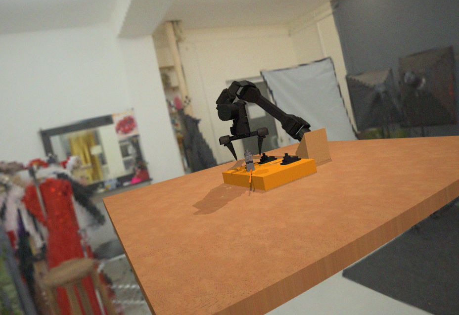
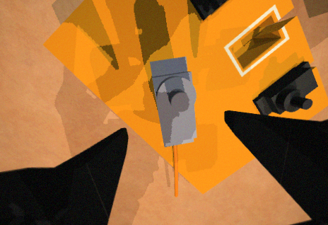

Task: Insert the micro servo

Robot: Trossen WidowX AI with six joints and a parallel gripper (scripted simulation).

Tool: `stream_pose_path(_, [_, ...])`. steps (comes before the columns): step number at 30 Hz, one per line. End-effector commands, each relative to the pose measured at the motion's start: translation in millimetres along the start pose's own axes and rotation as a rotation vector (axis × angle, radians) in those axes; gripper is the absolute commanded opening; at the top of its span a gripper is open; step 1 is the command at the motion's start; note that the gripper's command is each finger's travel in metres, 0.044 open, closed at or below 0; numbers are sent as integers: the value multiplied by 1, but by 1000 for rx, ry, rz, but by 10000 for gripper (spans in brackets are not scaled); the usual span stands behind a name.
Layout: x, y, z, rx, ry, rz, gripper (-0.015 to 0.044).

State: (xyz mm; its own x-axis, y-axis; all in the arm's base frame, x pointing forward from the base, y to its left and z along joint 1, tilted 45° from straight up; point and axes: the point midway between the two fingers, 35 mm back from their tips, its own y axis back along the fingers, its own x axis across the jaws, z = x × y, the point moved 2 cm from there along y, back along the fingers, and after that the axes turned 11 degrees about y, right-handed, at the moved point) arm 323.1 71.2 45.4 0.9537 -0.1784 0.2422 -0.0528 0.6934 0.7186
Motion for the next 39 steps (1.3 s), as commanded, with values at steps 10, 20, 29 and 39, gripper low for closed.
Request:
stream_pose_path(10, [-1,-3,0,-4,7,4,151])
stream_pose_path(20, [-1,2,0,-4,7,4,6])
stream_pose_path(29, [-6,27,5,-4,7,4,0])
stream_pose_path(39, [-7,27,8,-4,7,4,0])
